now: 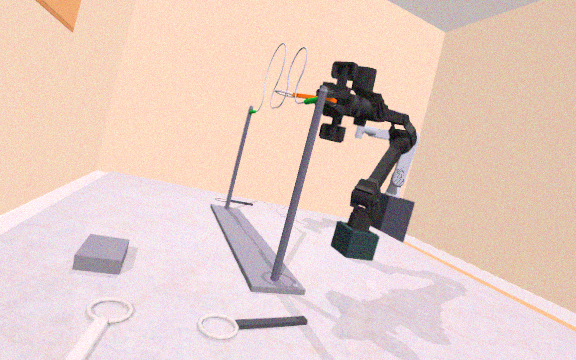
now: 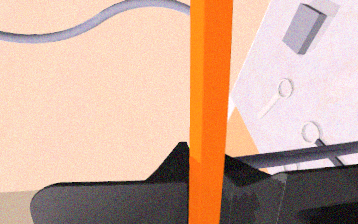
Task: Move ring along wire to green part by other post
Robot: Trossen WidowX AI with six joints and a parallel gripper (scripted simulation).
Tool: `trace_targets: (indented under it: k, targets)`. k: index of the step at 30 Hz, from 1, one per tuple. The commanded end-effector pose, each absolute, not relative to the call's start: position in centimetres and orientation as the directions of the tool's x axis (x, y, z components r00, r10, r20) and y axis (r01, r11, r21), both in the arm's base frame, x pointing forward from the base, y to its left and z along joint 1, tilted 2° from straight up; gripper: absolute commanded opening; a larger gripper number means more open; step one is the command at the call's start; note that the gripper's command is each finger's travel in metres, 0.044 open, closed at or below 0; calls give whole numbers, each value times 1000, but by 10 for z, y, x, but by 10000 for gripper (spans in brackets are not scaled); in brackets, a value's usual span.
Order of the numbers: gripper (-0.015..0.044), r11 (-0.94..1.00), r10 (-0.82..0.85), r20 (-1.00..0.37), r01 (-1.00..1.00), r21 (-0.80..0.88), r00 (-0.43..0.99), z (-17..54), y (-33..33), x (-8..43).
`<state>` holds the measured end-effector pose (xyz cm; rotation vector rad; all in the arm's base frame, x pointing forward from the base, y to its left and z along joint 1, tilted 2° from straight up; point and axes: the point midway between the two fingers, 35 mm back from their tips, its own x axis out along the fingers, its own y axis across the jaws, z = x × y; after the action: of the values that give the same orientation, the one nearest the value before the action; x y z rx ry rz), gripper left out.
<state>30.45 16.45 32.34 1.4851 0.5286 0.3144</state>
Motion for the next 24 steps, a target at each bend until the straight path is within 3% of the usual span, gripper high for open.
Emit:
trace_targets:
  k: [1,24]
  targets:
    - [-150,32,519,-108,107,994,848,335,165,304]
    - [-150,-169,529,-6,113,979,848,366,160,304]
